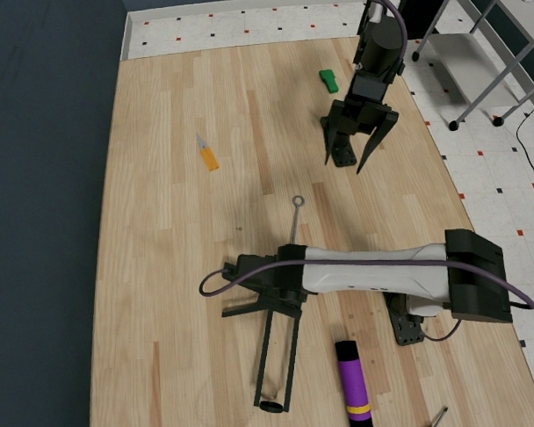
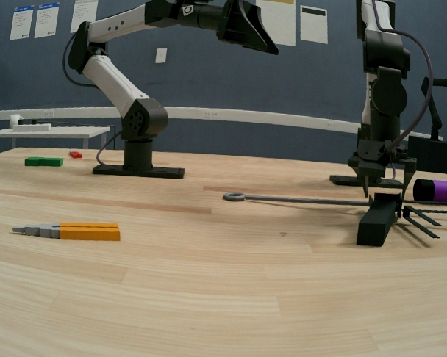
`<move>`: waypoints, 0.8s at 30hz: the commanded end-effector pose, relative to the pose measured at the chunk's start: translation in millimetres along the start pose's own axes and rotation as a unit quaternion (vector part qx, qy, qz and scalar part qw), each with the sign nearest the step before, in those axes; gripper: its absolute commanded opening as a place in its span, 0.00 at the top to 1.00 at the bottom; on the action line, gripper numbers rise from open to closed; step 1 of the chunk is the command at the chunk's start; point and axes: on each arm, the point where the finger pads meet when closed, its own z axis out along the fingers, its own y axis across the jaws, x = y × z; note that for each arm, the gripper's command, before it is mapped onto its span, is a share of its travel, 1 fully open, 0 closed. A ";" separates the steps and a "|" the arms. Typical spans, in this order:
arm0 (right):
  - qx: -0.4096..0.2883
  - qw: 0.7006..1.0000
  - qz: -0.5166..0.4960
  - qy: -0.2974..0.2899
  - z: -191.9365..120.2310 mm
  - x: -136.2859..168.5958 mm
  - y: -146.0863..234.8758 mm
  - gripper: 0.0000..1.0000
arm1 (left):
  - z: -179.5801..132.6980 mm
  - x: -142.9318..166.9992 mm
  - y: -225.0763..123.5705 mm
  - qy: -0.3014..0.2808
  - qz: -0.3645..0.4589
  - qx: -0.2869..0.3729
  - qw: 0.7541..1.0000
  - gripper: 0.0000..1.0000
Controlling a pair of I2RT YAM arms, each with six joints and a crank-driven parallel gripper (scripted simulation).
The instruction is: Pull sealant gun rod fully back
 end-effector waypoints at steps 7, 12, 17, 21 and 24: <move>0.005 1.000 0.003 -0.019 -1.5 -14.6 -0.9 0.30 | -45.0 -11.7 2.3 -0.041 -0.004 -0.014 0.999 0.18; 0.005 1.000 0.003 -0.019 -1.5 -14.6 -0.9 0.30 | -65.7 -10.3 2.1 -0.042 -0.004 -0.014 0.999 0.18; 0.005 1.000 0.003 -0.019 -1.5 -14.6 -0.9 0.30 | -59.0 -28.8 4.9 -0.102 -0.025 -0.011 0.994 0.00; 0.005 1.000 0.003 -0.019 -1.5 -14.6 -0.9 0.30 | -65.1 -37.2 14.2 -0.201 -0.062 -0.019 0.977 0.00; 0.005 1.000 0.003 -0.019 -1.5 -14.6 -0.9 0.30 | -69.9 -36.7 20.8 -0.266 -0.089 -0.024 0.960 0.00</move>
